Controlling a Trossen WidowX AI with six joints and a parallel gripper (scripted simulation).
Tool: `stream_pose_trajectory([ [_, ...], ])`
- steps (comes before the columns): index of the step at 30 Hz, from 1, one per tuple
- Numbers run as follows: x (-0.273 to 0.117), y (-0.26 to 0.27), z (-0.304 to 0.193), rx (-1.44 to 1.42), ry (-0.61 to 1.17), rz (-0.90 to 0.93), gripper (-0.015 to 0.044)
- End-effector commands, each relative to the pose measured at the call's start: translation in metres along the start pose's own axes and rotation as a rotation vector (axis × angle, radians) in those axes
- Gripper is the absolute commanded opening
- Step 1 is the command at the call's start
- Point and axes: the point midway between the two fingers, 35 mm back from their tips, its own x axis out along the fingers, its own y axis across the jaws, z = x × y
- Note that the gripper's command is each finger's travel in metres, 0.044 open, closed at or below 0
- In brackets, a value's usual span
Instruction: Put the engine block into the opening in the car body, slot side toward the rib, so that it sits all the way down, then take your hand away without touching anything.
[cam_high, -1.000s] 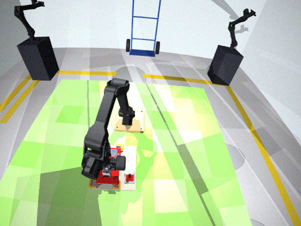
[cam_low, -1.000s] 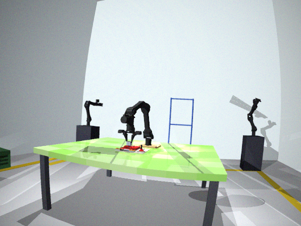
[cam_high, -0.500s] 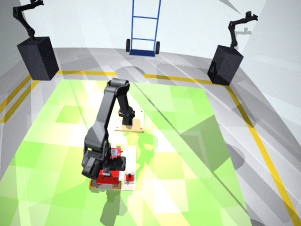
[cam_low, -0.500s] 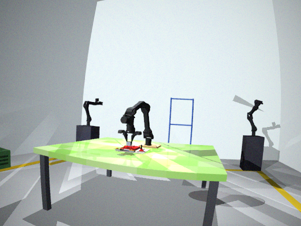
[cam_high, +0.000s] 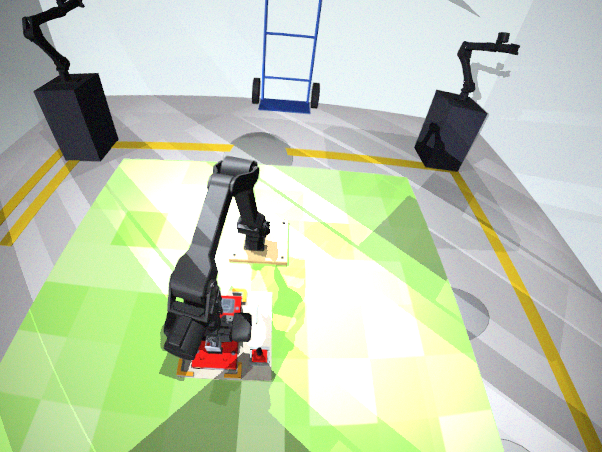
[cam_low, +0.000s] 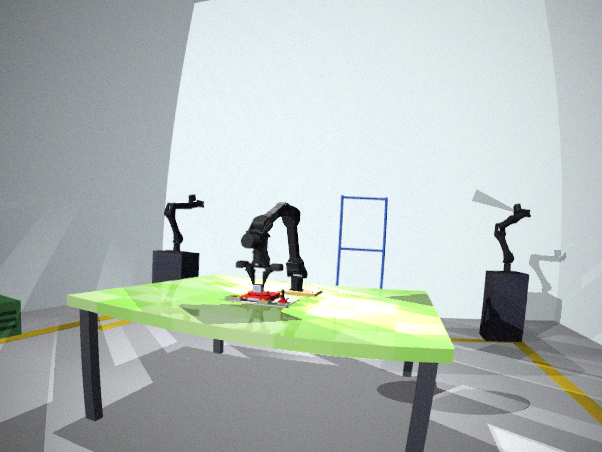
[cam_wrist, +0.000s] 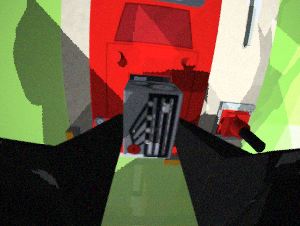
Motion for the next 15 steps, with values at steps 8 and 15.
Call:
stream_pose_trajectory([
  [8,0.0032,0.0004,-0.0001,0.007,0.001,0.002,0.0158],
  [15,0.0053,0.0004,0.0000,0.006,0.001,0.002,0.0158],
])
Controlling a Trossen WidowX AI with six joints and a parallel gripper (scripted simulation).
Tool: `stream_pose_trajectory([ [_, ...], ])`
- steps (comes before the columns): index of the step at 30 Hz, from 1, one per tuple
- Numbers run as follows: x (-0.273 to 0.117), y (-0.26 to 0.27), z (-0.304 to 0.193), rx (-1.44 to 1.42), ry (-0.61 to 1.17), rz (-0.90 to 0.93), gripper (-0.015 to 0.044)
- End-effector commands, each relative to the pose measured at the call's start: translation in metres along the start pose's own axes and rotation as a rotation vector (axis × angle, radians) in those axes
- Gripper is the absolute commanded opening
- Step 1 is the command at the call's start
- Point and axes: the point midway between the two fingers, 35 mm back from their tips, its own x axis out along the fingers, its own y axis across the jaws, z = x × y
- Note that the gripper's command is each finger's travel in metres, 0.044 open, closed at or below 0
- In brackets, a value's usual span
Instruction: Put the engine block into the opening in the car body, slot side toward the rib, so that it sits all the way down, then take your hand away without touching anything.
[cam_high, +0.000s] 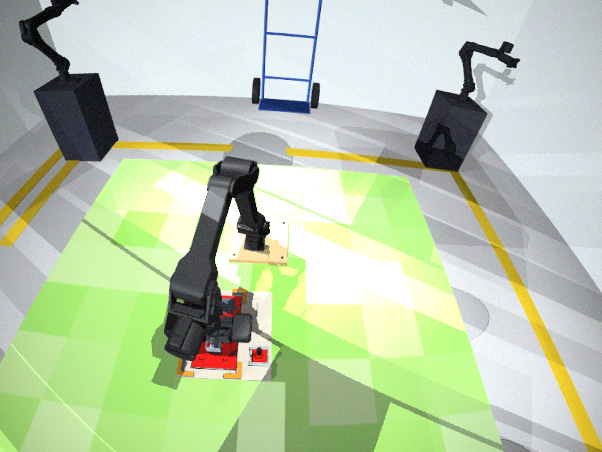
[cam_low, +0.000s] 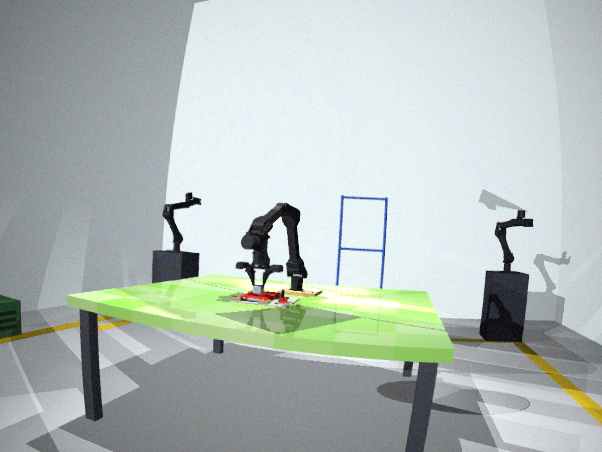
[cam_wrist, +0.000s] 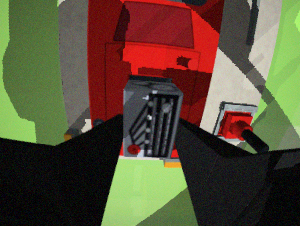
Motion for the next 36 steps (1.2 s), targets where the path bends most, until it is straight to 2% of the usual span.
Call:
stream_pose_trajectory([
  [1,0.001,0.000,0.000,0.003,0.001,0.002,0.0158],
  [36,0.012,0.000,0.000,-0.004,0.001,0.002,0.0158],
])
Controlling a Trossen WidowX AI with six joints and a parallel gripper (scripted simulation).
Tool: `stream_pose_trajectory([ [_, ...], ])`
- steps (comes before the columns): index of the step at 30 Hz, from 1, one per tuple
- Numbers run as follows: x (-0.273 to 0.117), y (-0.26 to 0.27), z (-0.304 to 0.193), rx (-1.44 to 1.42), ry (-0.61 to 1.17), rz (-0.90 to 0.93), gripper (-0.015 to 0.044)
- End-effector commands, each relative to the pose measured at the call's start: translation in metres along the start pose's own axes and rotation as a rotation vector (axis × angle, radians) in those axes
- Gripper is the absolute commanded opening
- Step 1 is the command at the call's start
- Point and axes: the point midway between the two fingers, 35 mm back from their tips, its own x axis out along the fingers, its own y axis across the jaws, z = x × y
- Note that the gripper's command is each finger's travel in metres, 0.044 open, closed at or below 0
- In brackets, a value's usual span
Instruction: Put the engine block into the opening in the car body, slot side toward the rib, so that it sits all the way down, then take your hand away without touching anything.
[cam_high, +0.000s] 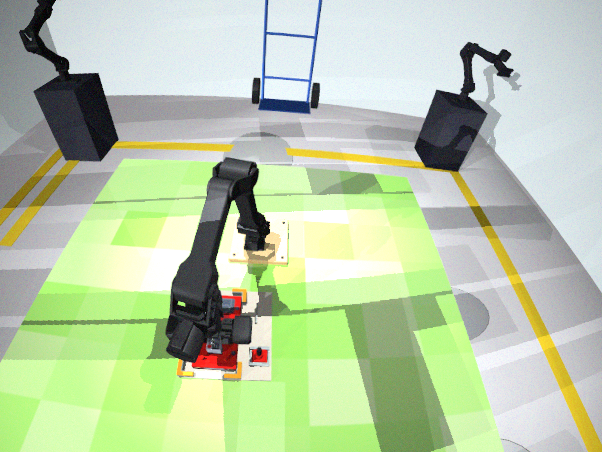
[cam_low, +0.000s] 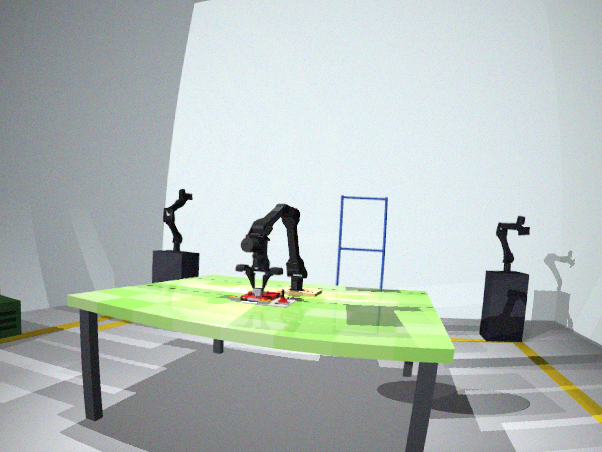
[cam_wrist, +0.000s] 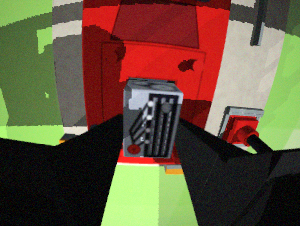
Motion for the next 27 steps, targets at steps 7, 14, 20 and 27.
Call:
stream_pose_trajectory([
  [7,0.0029,0.0003,-0.0001,-0.003,0.001,0.002,0.0158],
  [14,0.0030,0.0000,0.0000,0.000,0.000,0.000,0.0263],
  [20,0.0030,0.0000,0.0000,0.000,0.000,0.000,0.0421],
  [27,0.0030,0.0000,0.0000,0.000,0.000,0.000,0.0440],
])
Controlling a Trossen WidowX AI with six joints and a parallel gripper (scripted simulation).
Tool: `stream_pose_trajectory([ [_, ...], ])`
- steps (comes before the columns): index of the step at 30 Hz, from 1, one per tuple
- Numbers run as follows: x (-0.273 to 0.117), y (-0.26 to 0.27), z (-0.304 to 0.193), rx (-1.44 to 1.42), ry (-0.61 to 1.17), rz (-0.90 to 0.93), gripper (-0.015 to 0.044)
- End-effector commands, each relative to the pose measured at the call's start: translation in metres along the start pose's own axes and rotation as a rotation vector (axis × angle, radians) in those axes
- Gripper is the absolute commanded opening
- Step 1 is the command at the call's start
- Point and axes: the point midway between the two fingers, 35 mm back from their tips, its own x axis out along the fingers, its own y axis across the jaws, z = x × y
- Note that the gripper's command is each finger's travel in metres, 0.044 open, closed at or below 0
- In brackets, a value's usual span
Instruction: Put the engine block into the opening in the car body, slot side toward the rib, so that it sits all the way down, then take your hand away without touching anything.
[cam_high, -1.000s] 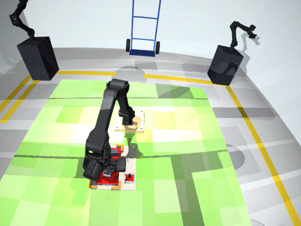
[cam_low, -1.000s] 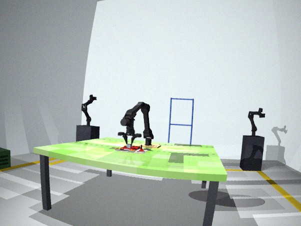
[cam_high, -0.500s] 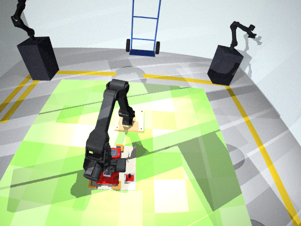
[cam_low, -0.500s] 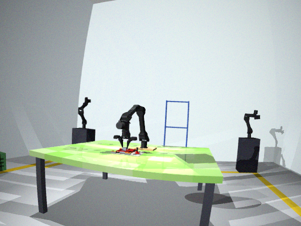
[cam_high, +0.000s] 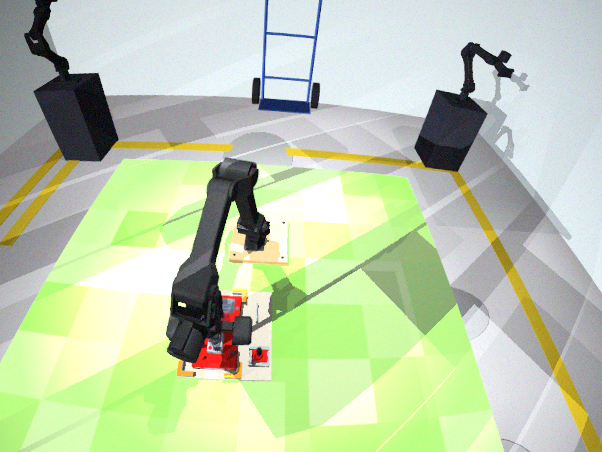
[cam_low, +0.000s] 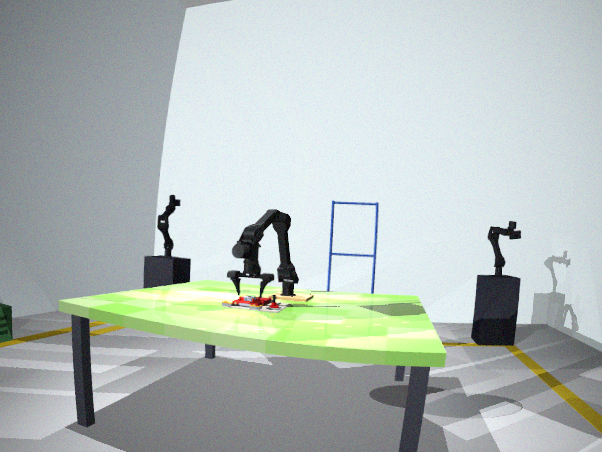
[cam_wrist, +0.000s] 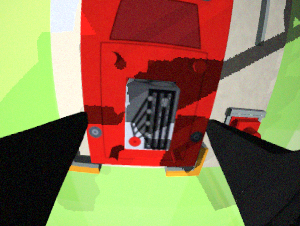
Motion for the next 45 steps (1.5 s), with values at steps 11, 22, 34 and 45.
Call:
stream_pose_trajectory([
  [11,-0.015,0.000,0.001,-0.003,0.001,0.001,0.0361],
  [22,-0.015,0.000,0.001,-0.003,0.001,0.001,0.0072],
  [34,-0.015,0.000,0.001,-0.003,0.001,0.001,0.0000],
  [45,-0.015,0.000,0.001,-0.003,0.001,0.001,0.0105],
])
